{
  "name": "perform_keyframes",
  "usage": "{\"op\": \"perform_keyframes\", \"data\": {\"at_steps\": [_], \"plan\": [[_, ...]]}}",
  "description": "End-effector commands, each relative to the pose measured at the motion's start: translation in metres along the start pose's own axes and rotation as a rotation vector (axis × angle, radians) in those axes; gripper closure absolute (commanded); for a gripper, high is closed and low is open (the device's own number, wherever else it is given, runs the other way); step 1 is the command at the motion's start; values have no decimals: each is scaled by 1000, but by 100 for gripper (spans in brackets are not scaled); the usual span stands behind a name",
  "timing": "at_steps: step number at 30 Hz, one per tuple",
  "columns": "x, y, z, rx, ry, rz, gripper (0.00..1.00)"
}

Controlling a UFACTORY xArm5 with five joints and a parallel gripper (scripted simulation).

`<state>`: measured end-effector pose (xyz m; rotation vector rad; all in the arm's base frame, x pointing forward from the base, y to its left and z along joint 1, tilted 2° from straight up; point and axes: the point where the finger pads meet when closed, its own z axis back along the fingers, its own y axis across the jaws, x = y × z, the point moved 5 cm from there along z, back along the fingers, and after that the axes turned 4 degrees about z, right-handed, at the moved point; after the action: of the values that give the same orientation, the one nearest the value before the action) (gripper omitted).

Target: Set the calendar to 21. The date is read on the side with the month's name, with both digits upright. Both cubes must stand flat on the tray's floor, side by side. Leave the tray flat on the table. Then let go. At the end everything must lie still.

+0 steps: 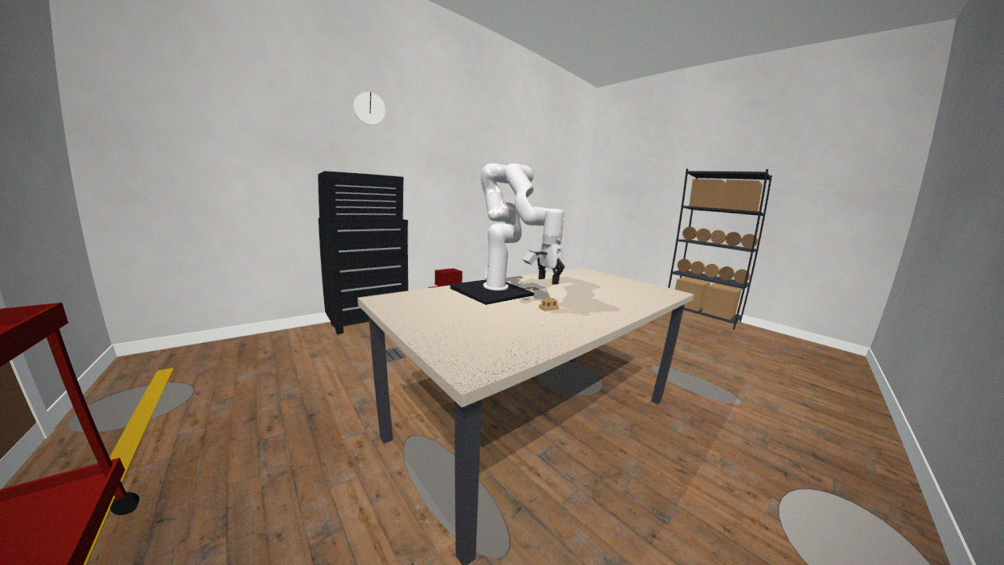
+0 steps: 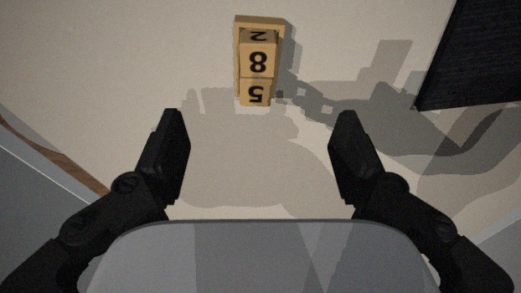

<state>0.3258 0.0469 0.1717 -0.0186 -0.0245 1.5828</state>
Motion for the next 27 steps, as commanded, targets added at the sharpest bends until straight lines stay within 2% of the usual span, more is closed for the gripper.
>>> {"op": "perform_keyframes", "data": {"at_steps": [1,10,23,27], "plan": [[0,-1,1,-3,0,0,0],[0,-1,9,-3,0,0,0],[0,-1,58,-3,0,0,0],[0,-1,64,-3,0,0,0]]}}
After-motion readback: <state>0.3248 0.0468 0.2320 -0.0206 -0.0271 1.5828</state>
